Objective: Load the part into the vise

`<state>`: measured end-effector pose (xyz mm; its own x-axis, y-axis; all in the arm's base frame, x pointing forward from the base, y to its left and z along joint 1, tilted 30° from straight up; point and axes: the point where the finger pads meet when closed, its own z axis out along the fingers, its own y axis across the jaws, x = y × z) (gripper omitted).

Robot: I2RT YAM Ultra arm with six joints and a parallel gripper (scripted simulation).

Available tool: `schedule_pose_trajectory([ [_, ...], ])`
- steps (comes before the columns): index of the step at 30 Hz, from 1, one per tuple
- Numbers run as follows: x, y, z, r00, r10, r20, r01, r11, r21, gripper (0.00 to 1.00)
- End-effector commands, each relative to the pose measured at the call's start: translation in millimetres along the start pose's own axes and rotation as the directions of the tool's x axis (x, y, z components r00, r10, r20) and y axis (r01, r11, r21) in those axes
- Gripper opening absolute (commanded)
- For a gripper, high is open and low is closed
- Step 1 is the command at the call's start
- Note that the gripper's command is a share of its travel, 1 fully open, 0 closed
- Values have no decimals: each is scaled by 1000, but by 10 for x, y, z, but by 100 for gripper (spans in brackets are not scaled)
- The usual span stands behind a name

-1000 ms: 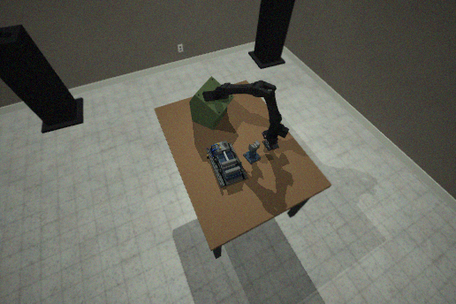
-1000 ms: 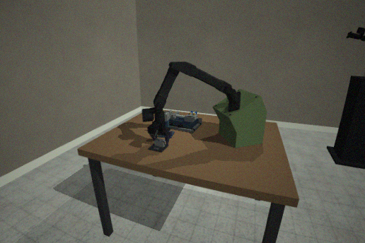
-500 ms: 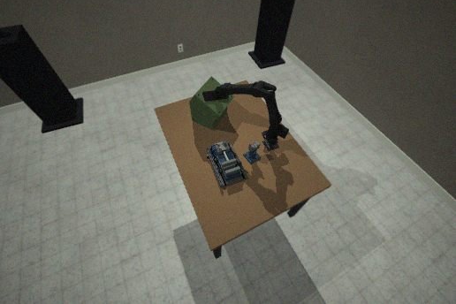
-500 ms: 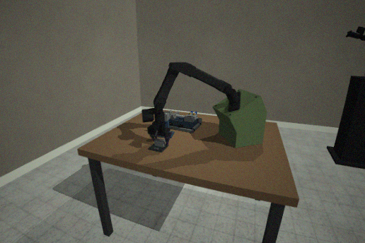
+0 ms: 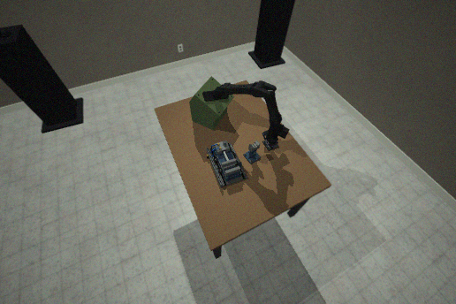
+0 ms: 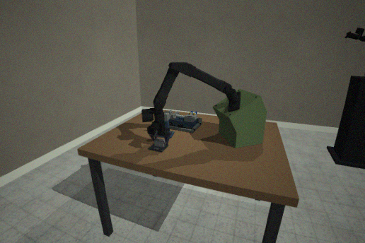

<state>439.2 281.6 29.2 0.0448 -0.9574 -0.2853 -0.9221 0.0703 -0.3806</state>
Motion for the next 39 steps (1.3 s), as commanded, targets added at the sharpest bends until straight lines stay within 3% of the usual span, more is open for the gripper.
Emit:
schedule_pose_trajectory([
  [1,-197,-203,-157,999,-4,49,2,998,57,81],
  [25,-197,-203,-157,999,-4,49,2,998,57,81],
  [26,-197,-203,-157,999,-4,49,2,998,57,0],
  [39,-185,-181,-156,999,-5,45,3,999,48,0],
])
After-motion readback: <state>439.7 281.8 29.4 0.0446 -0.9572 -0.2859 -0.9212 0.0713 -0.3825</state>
